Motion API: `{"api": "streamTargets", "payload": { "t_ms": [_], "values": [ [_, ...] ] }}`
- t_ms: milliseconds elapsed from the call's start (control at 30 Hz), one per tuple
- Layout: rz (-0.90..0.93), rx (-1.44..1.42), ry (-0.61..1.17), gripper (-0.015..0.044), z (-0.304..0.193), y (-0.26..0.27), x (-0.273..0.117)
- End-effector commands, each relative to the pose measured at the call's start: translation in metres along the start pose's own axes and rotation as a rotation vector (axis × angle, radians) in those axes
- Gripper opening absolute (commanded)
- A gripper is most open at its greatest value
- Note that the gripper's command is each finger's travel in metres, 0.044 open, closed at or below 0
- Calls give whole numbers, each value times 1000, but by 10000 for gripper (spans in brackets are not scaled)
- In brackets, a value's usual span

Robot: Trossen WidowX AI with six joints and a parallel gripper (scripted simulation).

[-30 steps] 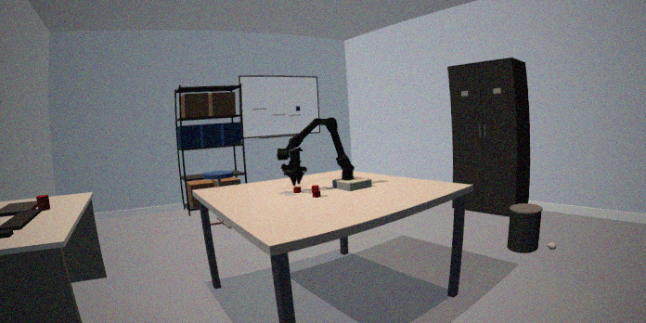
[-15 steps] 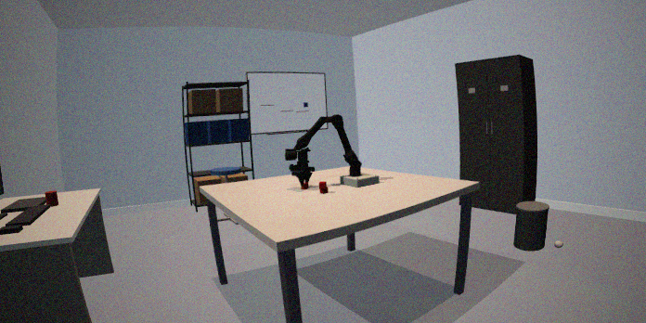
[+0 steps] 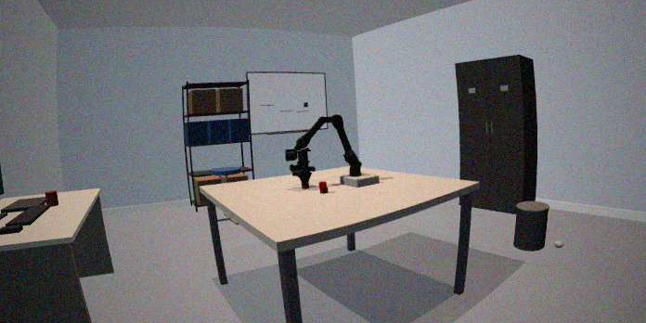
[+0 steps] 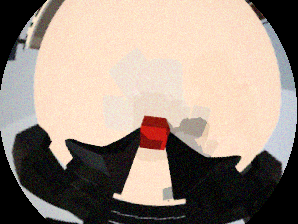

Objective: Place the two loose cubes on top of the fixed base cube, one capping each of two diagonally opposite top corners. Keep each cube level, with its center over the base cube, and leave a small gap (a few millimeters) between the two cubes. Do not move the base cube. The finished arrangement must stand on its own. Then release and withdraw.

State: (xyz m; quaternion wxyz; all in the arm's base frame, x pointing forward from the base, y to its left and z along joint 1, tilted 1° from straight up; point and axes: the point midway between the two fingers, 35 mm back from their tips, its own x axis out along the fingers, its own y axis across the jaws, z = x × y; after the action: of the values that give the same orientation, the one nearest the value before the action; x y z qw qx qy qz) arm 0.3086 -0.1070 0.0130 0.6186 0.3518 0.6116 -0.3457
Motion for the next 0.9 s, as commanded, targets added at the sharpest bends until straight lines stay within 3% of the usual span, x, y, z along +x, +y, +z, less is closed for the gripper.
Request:
{"api": "streamTargets", "payload": {
  "t_ms": [0,867],
  "values": [
    [8,4,-9,105,3,3,-15],
    [8,4,-9,105,1,2,-97]
  ]
}}
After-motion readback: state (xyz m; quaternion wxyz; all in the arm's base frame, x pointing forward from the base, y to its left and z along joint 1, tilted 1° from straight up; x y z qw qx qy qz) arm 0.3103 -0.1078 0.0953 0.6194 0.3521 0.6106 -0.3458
